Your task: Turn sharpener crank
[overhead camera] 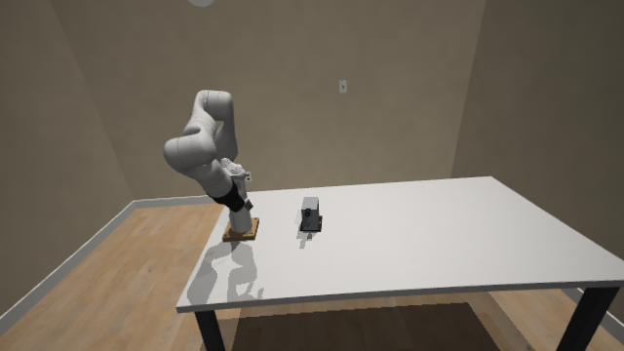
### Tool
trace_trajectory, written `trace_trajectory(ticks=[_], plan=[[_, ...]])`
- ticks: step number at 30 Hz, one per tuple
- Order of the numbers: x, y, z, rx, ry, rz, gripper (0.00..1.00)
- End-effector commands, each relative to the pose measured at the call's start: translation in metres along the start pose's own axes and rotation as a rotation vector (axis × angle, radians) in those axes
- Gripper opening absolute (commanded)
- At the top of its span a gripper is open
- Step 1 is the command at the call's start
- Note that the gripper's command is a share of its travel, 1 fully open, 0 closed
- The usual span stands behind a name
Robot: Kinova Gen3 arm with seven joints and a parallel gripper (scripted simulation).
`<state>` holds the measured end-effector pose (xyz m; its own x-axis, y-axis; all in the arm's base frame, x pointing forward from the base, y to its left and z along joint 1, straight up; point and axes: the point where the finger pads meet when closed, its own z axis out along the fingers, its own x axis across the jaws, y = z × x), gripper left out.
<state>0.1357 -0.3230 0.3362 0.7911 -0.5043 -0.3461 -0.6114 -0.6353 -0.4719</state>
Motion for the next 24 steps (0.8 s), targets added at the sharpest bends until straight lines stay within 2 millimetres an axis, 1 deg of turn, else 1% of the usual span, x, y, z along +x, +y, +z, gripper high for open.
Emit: trace_trajectory(ticks=[1, 19, 24], plan=[[-0.0003, -0.0003, -0.0005, -0.001, 0.001, 0.000, 1.00], [-0.0001, -0.0004, -0.0004, -0.001, 0.001, -0.001, 1.00], [0.0038, -0.0035, 0.0034, -0.014, 0.000, -0.005, 1.00]])
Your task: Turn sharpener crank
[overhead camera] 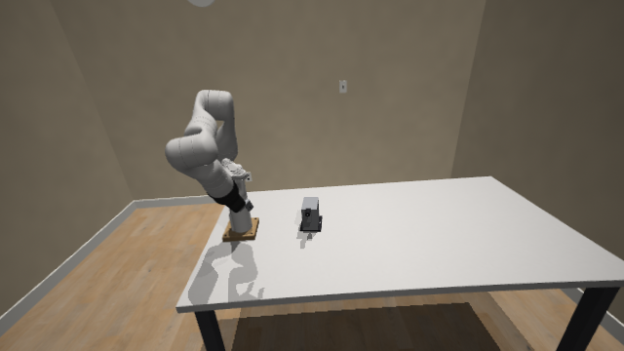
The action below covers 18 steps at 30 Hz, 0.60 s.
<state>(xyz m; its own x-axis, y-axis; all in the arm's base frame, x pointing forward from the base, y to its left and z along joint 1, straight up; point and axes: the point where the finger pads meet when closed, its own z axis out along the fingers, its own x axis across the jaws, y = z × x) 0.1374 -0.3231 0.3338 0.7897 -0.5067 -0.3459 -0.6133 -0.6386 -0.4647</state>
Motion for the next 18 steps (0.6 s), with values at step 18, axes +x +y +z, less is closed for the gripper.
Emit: trace_trajectory(ticks=[18], plan=[[0.063, -0.073, 0.085, -0.263, 0.014, -0.130, 1.00]])
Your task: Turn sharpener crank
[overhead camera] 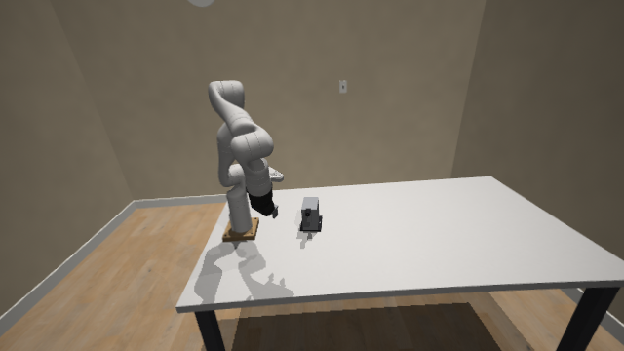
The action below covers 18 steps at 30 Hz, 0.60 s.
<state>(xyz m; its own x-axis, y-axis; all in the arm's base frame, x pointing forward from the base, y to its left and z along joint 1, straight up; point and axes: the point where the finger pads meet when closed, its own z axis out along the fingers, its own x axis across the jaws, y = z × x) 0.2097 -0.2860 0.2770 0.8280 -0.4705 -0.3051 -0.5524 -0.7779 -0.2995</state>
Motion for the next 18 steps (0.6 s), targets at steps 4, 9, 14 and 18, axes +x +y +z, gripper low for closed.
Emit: trace_trajectory(ticks=[4, 9, 14, 18], plan=[[0.022, -0.069, 0.038, -0.141, 0.031, -0.136, 1.00], [0.030, -0.097, 0.060, -0.207, 0.062, -0.197, 1.00], [0.035, -0.141, 0.094, -0.294, 0.123, -0.305, 1.00], [0.034, -0.163, 0.111, -0.331, 0.159, -0.365, 1.00]])
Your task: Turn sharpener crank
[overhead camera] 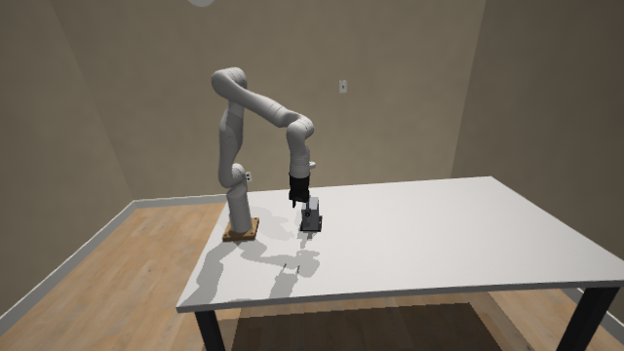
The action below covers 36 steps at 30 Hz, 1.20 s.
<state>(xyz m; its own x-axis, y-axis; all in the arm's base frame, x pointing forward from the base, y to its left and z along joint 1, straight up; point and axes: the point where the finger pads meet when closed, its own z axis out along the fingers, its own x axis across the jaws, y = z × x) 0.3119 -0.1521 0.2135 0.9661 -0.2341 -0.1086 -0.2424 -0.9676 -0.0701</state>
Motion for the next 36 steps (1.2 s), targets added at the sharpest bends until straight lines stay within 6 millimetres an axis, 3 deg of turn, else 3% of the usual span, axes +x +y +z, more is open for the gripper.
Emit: trace_trajectory(ticks=[1, 5, 36], plan=[[-0.001, -0.024, 0.000, -0.024, 0.020, -0.056, 1.00], [0.001, -0.045, 0.008, -0.051, 0.054, -0.104, 1.00], [0.002, -0.064, 0.015, -0.072, 0.087, -0.150, 1.00]])
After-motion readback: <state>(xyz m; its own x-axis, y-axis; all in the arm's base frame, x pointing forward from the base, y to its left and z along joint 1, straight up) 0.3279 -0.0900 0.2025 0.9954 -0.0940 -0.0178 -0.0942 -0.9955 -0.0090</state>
